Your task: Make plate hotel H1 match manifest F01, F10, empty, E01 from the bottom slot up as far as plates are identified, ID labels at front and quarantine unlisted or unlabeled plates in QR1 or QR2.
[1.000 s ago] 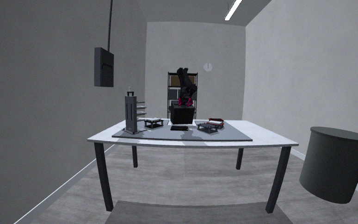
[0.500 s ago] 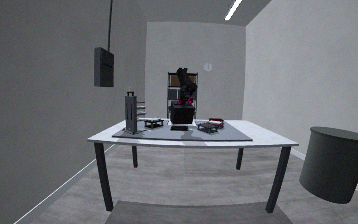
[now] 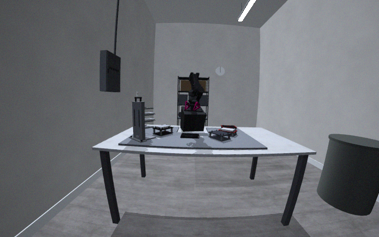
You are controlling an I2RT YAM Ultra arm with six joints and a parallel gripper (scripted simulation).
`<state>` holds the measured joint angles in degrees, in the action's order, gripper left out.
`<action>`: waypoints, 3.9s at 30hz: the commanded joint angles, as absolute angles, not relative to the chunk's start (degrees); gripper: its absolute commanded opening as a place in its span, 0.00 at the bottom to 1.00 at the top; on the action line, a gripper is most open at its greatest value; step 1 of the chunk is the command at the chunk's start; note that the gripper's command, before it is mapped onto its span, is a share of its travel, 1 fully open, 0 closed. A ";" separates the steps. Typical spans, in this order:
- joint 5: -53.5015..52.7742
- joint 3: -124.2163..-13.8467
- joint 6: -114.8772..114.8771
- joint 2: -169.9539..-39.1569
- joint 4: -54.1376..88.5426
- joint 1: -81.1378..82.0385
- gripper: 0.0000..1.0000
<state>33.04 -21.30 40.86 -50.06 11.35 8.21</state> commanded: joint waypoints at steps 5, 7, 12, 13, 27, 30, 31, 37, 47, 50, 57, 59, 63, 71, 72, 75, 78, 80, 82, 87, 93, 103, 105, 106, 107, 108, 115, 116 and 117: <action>24.97 -20.62 32.96 -48.62 7.43 -0.25 1.00; 22.88 -20.19 31.32 -48.23 6.73 -2.82 1.00; 19.69 -19.65 28.94 -47.87 5.69 -6.70 1.00; 18.61 -19.50 28.16 -47.81 5.33 -8.01 1.00; 5.65 -18.62 19.49 -49.69 0.73 -23.48 1.00; 2.58 -18.69 17.54 -50.84 -0.49 -27.11 1.00; 1.58 -18.74 16.91 -51.28 -0.91 -28.30 1.00; -4.46 -18.63 13.11 -53.23 -2.87 -35.43 1.00; -12.00 -19.01 8.23 -56.91 -5.47 -44.38 1.00; -14.60 -19.37 6.48 -58.64 -6.45 -47.49 1.00; -20.13 -20.63 2.58 -63.20 -8.58 -54.16 1.00; -20.93 -20.73 1.99 -63.70 -8.77 -55.14 1.00; -23.28 -21.09 0.21 -65.29 -9.34 -58.00 1.00; -28.98 -22.60 -4.48 -70.10 -10.56 -65.09 1.00; -29.63 -22.85 -5.06 -70.74 -10.68 -65.91 1.00; -31.51 -23.66 -6.78 -72.72 -10.97 -68.31 1.00; -32.11 -23.95 -7.35 -73.39 -11.05 -69.08 1.00; -33.27 -24.58 -8.48 -74.74 -11.17 -70.58 1.00; -34.39 -25.24 -9.60 -76.10 -11.25 -72.03 1.00; -36.95 -27.11 -12.34 -79.56 -11.24 -75.44 1.00; -37.98 -27.51 -13.51 -83.03 -13.60 -76.83 1.00; -36.29 -24.34 -11.60 -90.44 -25.32 -74.55 1.00; -35.91 -23.79 -11.19 -92.33 -28.00 -74.05 1.00; -35.72 -23.53 -10.99 -93.31 -29.35 -73.80 1.00; -35.53 -23.29 -10.78 -94.30 -30.71 -73.55 1.00; -35.34 -23.07 -10.58 -95.32 -32.06 -73.30 1.00; -34.38 -22.19 -9.59 -100.68 -38.86 -72.05 1.00; -34.19 -22.07 -9.39 -101.80 -40.21 -71.80 1.00; -34.00 -21.96 -9.20 -102.93 -41.56 -71.55 1.00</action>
<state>-34.52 -21.93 -9.85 -101.38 -36.77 -71.66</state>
